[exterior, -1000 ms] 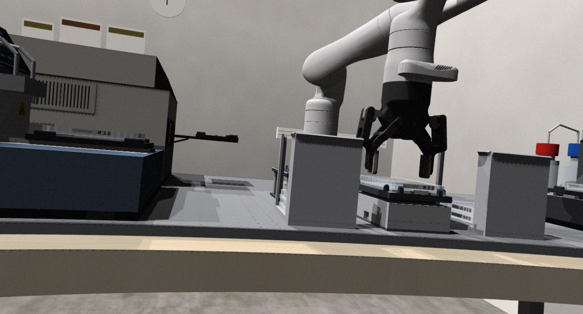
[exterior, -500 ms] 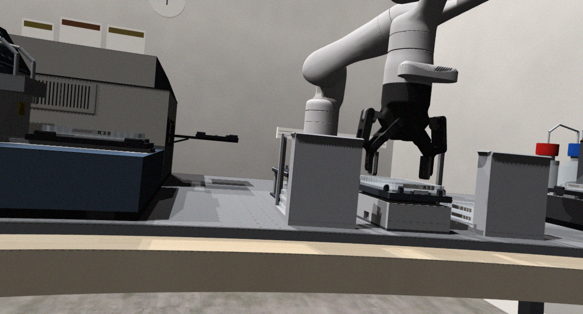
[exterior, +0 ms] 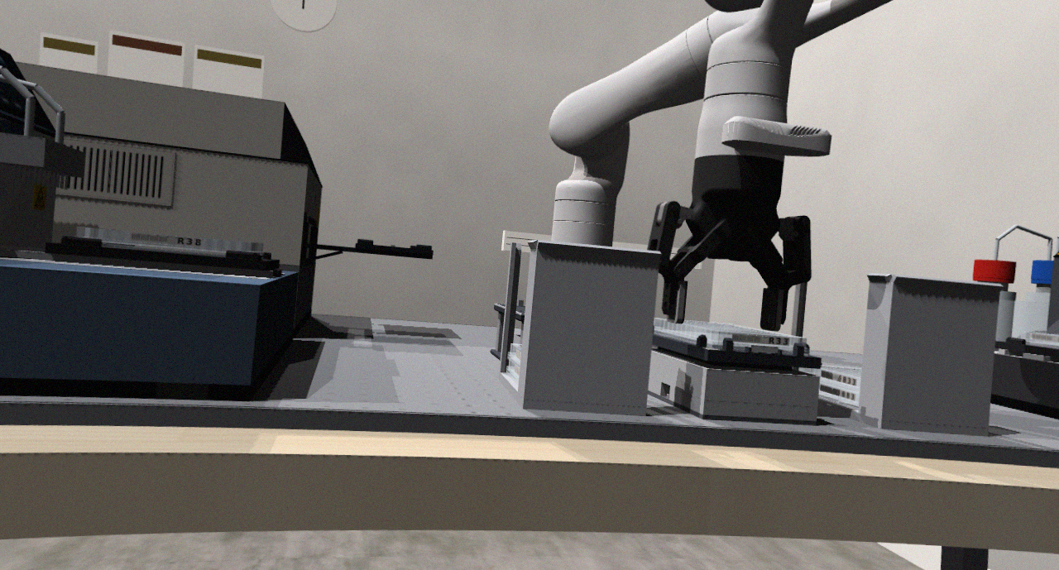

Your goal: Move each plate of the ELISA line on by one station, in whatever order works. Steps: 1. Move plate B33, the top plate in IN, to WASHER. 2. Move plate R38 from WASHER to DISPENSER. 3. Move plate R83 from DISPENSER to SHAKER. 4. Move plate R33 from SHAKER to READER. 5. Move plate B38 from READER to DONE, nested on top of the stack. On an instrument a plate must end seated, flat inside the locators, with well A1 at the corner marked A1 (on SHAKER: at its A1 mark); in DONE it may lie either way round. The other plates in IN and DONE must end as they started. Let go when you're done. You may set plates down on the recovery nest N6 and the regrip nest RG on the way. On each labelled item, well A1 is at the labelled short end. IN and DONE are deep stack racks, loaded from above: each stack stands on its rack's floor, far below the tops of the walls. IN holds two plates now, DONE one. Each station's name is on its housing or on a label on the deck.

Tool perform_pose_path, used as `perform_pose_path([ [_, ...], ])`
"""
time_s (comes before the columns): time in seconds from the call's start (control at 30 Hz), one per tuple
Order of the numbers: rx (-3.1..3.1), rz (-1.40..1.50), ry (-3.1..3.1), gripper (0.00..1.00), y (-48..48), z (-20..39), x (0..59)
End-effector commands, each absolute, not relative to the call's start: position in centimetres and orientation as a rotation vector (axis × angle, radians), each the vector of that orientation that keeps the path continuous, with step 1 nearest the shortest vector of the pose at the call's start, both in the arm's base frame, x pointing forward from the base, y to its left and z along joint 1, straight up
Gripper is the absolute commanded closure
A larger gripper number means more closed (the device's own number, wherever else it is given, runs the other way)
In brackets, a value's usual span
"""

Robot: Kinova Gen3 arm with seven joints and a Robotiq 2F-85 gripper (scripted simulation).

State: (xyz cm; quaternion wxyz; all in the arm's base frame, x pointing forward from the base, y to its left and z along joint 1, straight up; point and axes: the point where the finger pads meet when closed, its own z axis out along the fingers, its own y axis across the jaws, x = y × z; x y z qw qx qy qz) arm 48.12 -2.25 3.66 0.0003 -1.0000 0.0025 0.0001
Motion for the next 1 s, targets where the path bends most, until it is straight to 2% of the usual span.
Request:
perform_pose_path([
  [0.0,-3.141,-0.003,0.008,0.0,-2.25,3.65,48.17],
  [0.97,-3.141,-0.003,0.008,0.0,-2.25,3.23,48.17],
])
